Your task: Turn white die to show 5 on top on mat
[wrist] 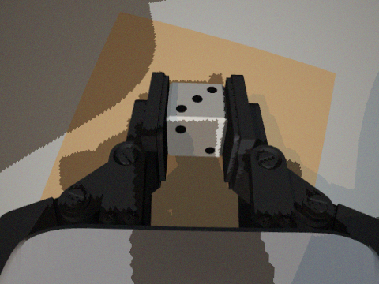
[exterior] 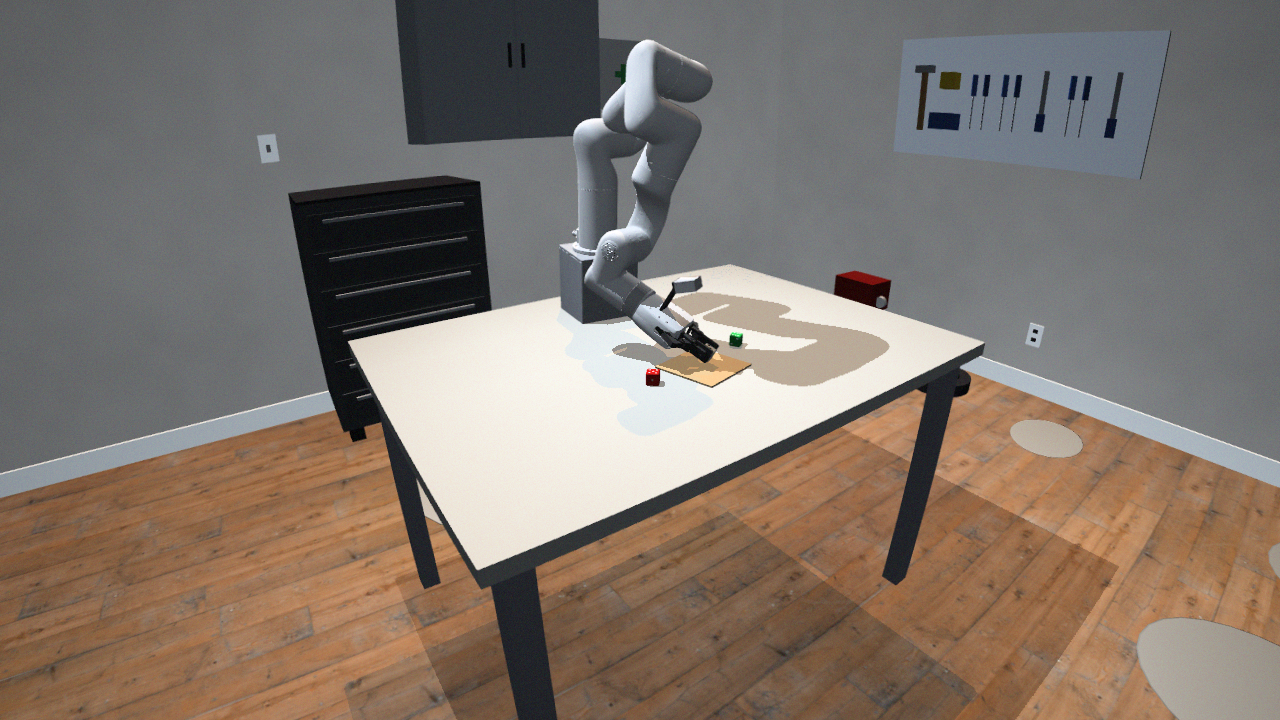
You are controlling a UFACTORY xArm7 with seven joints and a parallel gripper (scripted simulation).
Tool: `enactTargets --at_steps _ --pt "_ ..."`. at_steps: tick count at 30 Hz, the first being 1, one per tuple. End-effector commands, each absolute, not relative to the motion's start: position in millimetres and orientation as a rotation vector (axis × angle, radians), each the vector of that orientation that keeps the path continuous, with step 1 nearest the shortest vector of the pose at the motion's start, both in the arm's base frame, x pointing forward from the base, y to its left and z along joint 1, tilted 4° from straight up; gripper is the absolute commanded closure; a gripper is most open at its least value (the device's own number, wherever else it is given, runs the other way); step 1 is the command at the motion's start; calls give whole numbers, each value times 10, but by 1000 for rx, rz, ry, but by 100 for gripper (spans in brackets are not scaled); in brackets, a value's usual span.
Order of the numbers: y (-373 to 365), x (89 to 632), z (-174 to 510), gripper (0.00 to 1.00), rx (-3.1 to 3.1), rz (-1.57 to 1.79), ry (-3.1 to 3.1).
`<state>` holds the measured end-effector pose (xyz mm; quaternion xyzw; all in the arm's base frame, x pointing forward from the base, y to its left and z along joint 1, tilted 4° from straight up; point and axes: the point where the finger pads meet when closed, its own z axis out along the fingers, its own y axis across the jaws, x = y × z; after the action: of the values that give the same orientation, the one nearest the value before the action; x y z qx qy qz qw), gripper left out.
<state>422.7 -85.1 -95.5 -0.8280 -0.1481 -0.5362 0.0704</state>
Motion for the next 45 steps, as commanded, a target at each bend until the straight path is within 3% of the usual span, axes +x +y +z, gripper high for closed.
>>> enactTargets --at_steps 1,45 --pt "-857 4233 -948 79 -2490 -1616 -446" --pt "-859 4241 -1060 79 -2490 -1616 -446"
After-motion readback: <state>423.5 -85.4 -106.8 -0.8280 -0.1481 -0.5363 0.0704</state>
